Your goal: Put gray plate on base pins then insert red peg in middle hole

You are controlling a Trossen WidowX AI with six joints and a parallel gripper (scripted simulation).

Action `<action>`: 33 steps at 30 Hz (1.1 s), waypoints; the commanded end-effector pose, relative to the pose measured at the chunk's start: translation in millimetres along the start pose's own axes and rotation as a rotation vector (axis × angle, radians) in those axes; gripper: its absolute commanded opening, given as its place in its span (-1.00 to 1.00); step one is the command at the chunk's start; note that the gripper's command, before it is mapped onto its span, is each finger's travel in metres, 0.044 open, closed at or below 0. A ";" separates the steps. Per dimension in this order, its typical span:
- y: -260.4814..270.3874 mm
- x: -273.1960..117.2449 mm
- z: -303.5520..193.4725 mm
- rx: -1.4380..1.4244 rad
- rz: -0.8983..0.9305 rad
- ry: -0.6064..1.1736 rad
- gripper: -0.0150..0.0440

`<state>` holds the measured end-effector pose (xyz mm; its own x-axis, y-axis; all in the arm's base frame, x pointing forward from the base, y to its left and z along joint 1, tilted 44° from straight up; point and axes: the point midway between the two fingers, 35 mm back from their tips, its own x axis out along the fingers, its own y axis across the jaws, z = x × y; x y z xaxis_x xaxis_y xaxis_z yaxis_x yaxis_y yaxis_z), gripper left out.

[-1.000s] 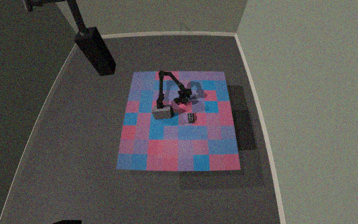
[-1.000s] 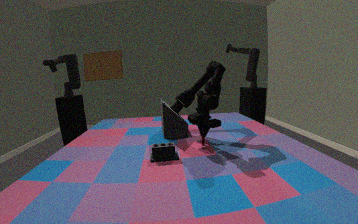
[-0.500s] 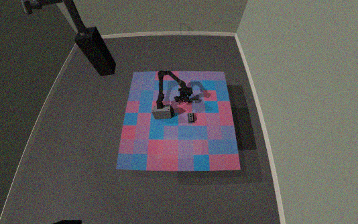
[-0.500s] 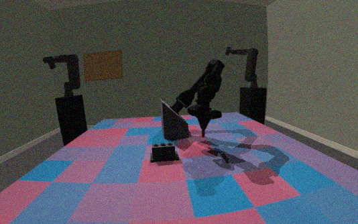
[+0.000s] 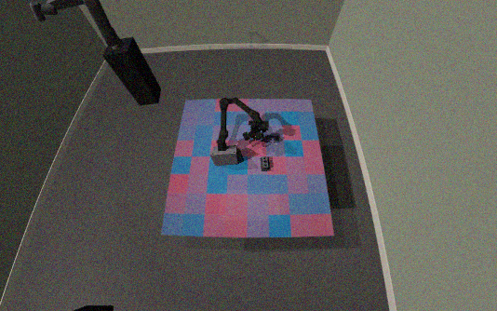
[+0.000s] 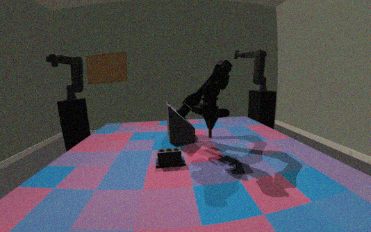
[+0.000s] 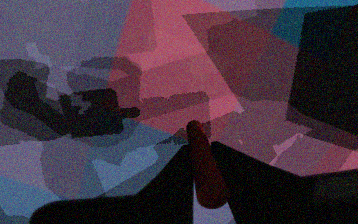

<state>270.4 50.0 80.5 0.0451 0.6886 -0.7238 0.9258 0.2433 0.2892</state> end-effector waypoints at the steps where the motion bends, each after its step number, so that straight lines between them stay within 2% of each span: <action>1: 2.7 -1.8 11.2 0.002 -0.001 -0.008 -0.49; 33: 8.5 -9.5 103.5 -0.007 -0.016 -0.031 -0.49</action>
<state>313.6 -17.0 30.8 0.0428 0.6656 -0.7451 0.9233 0.2585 0.2840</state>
